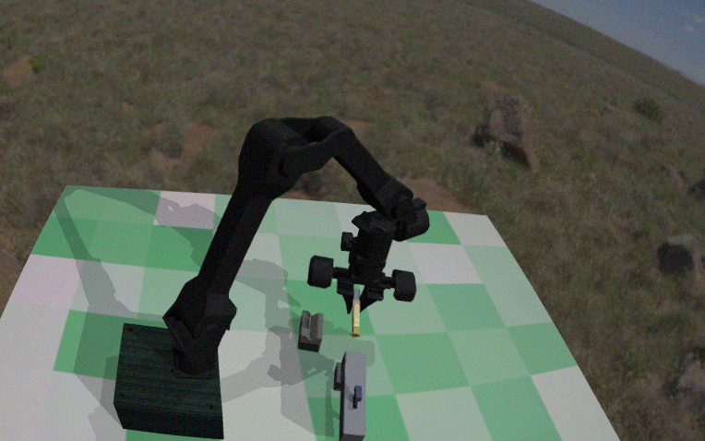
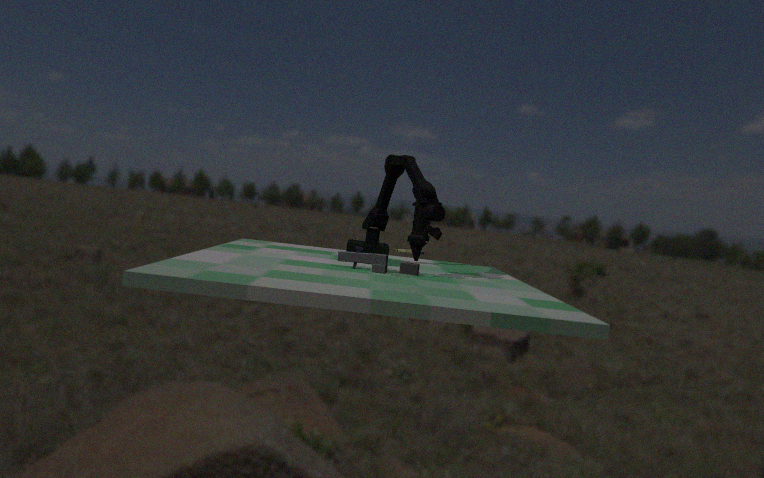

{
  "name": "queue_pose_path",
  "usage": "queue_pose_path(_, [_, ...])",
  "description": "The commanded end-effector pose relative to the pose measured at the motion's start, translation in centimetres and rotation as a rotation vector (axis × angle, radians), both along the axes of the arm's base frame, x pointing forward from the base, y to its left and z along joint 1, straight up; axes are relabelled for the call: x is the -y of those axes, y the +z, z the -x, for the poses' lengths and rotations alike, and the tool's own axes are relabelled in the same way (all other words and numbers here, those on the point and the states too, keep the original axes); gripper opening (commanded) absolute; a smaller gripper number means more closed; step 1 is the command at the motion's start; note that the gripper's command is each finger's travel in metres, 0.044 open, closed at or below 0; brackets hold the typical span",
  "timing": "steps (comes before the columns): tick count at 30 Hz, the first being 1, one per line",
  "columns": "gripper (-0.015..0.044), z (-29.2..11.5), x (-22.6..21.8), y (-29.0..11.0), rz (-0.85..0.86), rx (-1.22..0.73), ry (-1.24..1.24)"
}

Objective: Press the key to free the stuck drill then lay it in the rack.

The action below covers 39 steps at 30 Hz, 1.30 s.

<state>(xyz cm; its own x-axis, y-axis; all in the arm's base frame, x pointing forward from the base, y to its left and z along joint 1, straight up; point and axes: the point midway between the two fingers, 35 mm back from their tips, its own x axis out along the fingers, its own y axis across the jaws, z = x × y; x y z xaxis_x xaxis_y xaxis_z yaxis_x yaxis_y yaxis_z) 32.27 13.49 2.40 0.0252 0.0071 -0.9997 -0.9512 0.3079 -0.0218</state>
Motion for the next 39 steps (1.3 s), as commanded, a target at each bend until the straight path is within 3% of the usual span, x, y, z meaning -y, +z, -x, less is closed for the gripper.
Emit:
queue_pose_path(1, [0.0000, -0.2, -0.1, 0.3, -0.004, 0.005, 0.004])
queue_pose_path(26, [0.0000, -0.2, -0.2, 0.7, -0.004, 0.005, 0.004])
queue_pose_path(39, [0.0000, 1.9, -1.6, 0.1, -0.006, 0.003, 0.004])
